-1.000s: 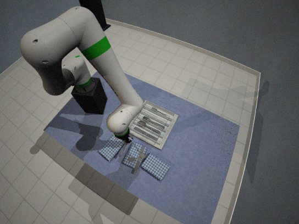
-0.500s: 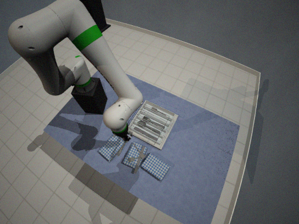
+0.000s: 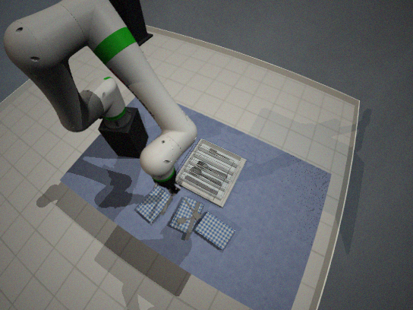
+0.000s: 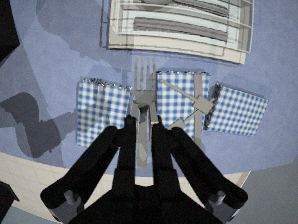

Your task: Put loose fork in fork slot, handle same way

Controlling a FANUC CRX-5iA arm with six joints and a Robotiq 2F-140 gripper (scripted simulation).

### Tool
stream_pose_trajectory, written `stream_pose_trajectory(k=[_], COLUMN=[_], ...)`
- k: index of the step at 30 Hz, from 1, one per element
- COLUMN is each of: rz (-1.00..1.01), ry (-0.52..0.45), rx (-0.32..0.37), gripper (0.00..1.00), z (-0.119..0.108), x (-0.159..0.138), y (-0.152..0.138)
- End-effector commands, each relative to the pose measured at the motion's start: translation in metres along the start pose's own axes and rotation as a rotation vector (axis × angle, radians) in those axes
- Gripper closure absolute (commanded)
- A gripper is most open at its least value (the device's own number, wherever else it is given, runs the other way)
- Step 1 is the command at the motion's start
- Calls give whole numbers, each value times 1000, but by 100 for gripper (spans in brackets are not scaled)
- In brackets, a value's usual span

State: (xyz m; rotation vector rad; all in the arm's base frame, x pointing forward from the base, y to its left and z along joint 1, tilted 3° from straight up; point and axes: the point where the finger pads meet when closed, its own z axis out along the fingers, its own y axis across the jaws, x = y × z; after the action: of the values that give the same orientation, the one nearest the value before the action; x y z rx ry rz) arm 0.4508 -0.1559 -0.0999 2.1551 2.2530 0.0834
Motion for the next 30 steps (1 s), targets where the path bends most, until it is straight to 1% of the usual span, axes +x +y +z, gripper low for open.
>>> stream_pose_trajectory(k=[1,21,23,25,26,28,30], rz=[0,0,0,0,0,0,0], ry=[0,0,0,0,0,0,-1], rx=[0,0,0,0,1,2,1], gripper=[98,98,98,98,98,98,98], z=[-1,-1,-1,-1,-1,0,-1], x=[0,1,15,15,32,81,100], y=[0,1,9,9,18,40,42])
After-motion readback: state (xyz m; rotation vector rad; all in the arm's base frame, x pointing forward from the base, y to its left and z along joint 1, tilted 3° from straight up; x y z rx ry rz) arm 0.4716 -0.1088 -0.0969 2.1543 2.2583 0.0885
